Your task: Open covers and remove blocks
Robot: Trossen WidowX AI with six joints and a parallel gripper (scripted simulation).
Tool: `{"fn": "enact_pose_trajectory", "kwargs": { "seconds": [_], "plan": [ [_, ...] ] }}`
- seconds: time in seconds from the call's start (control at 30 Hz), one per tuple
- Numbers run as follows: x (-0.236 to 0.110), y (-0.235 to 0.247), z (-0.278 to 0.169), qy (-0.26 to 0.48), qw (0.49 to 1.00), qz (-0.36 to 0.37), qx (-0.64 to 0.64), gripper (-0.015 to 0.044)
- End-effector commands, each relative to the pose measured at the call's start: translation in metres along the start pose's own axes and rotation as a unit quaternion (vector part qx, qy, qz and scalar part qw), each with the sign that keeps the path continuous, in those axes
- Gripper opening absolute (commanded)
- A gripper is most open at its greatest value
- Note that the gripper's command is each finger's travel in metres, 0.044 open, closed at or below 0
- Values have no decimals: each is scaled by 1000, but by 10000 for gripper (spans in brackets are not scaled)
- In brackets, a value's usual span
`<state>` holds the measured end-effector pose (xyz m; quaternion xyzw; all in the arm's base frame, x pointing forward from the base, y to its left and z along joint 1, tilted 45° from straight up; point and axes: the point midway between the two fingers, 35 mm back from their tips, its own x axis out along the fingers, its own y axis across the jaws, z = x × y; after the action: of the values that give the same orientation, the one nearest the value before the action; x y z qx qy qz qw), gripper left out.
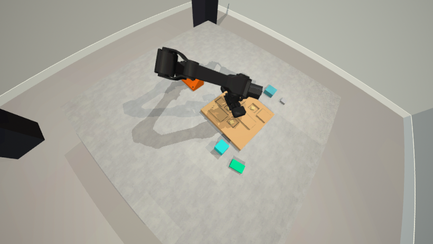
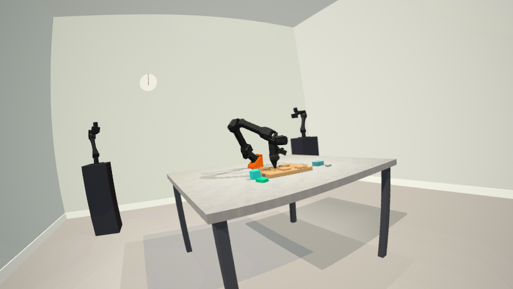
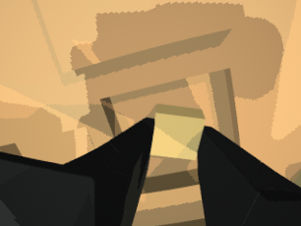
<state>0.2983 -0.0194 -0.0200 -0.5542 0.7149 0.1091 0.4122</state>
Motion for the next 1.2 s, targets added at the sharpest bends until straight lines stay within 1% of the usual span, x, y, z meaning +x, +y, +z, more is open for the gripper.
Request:
{"fn": "enact_pose_trajectory", "kwargs": {
  "seconds": [0.0, 0.17, 1.17],
  "plan": [
    [0, 0, 0, 0, 1000, 0, 0, 80],
    [-2, 0, 0, 0, 1000, 0, 0, 80],
    [-41, 1, 1, 0, 1000, -1, -2, 80]
  ]
}}
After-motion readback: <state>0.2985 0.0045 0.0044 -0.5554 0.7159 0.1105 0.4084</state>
